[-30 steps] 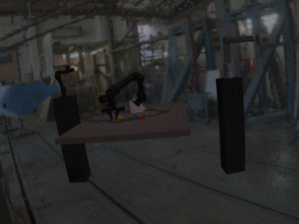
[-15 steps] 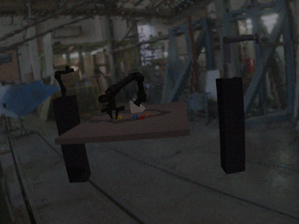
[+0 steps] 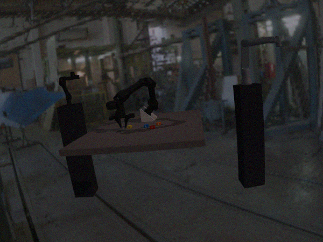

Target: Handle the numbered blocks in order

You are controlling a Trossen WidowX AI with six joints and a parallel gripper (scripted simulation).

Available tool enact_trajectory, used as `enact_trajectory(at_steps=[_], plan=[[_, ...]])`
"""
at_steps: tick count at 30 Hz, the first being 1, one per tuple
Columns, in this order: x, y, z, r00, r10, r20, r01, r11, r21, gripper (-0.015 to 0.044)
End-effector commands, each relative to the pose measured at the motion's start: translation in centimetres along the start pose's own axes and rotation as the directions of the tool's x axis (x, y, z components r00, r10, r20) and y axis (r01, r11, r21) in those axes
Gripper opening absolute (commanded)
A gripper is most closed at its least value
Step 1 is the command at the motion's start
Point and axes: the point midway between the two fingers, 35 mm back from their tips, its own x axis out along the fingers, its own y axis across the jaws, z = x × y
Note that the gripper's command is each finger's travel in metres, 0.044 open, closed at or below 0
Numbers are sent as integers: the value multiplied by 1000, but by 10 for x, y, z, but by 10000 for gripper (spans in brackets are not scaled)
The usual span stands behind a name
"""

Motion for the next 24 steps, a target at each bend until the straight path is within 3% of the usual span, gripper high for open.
enact_trajectory(at_steps=[1,22,24], plan=[[-1,0,1,1000,-5,1,5,1000,-8,120],[14,0,1,1000,-4,1,4,1000,-8,120],[14,0,1,1000,-4,1,4,1000,-8,172]])
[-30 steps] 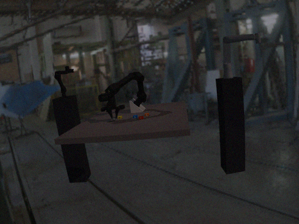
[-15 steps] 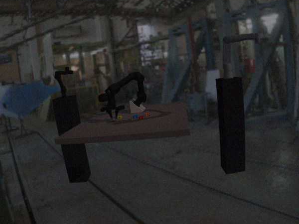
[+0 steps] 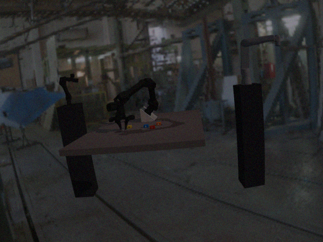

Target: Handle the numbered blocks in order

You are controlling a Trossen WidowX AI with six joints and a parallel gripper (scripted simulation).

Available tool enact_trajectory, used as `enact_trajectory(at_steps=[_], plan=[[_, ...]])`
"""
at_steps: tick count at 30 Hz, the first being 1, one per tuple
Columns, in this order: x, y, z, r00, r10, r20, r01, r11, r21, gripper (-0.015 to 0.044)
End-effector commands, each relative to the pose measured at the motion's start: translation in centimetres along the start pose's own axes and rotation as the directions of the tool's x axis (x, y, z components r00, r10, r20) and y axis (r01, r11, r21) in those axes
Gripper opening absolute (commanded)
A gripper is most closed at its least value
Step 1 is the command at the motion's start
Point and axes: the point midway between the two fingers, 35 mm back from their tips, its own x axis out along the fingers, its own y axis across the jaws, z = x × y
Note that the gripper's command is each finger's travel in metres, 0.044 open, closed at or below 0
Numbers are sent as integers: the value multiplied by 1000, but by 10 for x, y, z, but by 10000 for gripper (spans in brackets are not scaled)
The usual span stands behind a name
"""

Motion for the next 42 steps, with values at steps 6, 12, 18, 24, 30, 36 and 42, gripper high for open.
enact_trajectory(at_steps=[6,12,18,24,30,36,42], plan=[[2,0,-2,1000,5,-2,-5,1000,9,330],[2,0,-2,1000,5,-2,-5,1000,9,400],[-35,0,-2,1000,4,-3,-4,1000,9,400],[-55,-2,0,1000,0,-1,0,1000,13,321],[-116,-1,-2,1000,1,-4,-1,1000,10,164],[-116,-1,-2,1000,1,-4,-1,1000,10,120],[-116,-1,-2,1000,1,-4,-1,1000,10,120]])
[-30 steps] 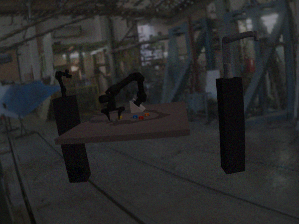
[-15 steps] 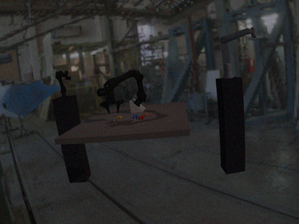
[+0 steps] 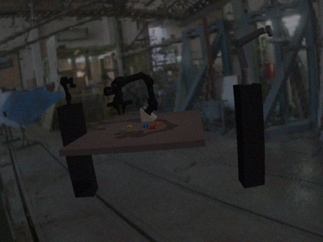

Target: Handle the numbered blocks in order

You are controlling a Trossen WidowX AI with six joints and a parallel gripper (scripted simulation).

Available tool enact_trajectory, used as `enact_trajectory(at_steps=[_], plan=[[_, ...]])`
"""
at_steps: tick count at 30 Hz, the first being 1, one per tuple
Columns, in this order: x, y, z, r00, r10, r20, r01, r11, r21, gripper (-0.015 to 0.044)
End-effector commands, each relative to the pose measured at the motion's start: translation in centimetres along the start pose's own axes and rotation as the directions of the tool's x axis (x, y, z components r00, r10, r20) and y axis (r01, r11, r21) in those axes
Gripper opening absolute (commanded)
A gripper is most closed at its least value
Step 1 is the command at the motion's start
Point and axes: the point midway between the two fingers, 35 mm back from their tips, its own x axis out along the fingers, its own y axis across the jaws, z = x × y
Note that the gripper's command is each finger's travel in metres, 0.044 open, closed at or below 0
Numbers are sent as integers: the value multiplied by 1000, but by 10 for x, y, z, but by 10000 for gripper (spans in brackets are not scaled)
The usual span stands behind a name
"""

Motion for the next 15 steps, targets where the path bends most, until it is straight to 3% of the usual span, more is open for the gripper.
enact_trajectory(at_steps=[1,4,15], plan=[[-3,-1,1,1000,-6,1,6,1000,-8,120],[-7,22,1,1000,-8,1,8,1000,-7,120],[-15,178,-39,1000,-8,-1,8,1000,-1,120]])
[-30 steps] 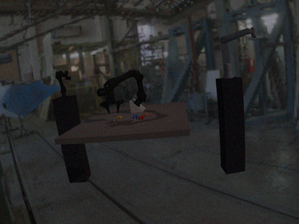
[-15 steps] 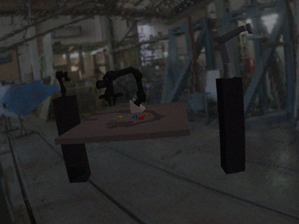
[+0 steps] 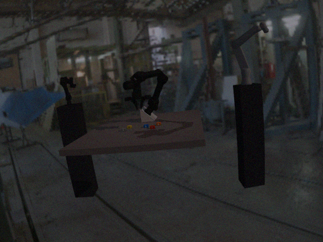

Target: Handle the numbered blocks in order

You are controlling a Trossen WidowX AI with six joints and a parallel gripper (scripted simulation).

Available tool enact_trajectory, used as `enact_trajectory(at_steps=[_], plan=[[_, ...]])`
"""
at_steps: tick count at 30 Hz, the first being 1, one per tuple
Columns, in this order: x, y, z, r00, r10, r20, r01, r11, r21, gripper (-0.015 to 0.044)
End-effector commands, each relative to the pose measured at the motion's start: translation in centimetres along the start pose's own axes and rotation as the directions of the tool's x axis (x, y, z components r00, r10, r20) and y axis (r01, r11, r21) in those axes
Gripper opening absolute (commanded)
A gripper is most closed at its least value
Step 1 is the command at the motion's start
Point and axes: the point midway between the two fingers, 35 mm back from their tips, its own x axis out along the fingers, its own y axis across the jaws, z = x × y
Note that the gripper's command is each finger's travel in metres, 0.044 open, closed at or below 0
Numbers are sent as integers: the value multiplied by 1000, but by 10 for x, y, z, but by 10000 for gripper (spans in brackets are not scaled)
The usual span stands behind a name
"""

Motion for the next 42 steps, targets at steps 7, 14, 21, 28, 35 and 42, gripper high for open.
enact_trajectory(at_steps=[7,14,21,28,35,42], plan=[[13,118,-77,1000,27,-14,-27,999,18,120],[15,124,-83,999,29,-15,-29,999,18,120],[62,124,-81,1000,24,-13,-23,1000,17,251],[95,127,-85,999,32,-13,-32,999,16,400],[101,127,-84,999,32,-13,-31,999,16,400],[112,127,-84,999,31,-13,-31,999,16,400]])
